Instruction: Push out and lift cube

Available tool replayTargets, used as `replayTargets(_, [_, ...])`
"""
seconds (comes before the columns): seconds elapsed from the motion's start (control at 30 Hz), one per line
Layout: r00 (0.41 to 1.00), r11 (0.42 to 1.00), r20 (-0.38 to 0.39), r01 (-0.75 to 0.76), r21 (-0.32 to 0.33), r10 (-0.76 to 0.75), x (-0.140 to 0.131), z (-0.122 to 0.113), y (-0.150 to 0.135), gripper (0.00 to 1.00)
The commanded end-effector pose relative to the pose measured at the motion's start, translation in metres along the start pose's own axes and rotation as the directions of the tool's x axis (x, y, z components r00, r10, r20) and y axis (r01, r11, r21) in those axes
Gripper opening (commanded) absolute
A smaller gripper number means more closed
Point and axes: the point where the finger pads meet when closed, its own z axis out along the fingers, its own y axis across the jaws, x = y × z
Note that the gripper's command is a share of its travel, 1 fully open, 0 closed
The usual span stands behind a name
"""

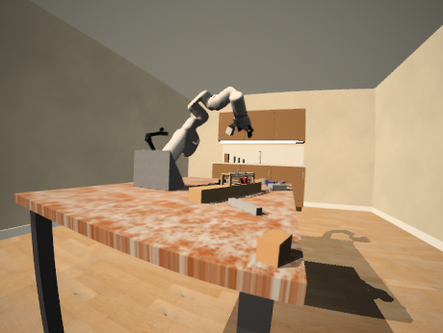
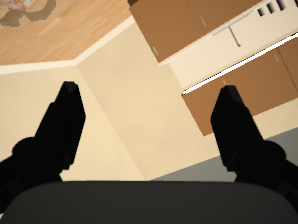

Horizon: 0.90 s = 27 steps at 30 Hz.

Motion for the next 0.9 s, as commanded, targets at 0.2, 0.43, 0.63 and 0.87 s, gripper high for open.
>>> replayTargets(0.2, [1.0,1.0,0.001,0.003,0.002,-0.003,-0.001,-0.001,0.0,1.0])
replayTargets(0.43, [1.0,1.0,0.001,0.003,0.002,-0.003,-0.001,-0.001,0.0,1.0])
replayTargets(0.63, [1.0,1.0,-0.005,-0.013,0.008,0.013,0.001,0.0,-0.001,0.0])
replayTargets(0.87, [0.954,0.952,-0.081,-0.276,0.132,0.288,0.038,0.014,-0.031,0.0])
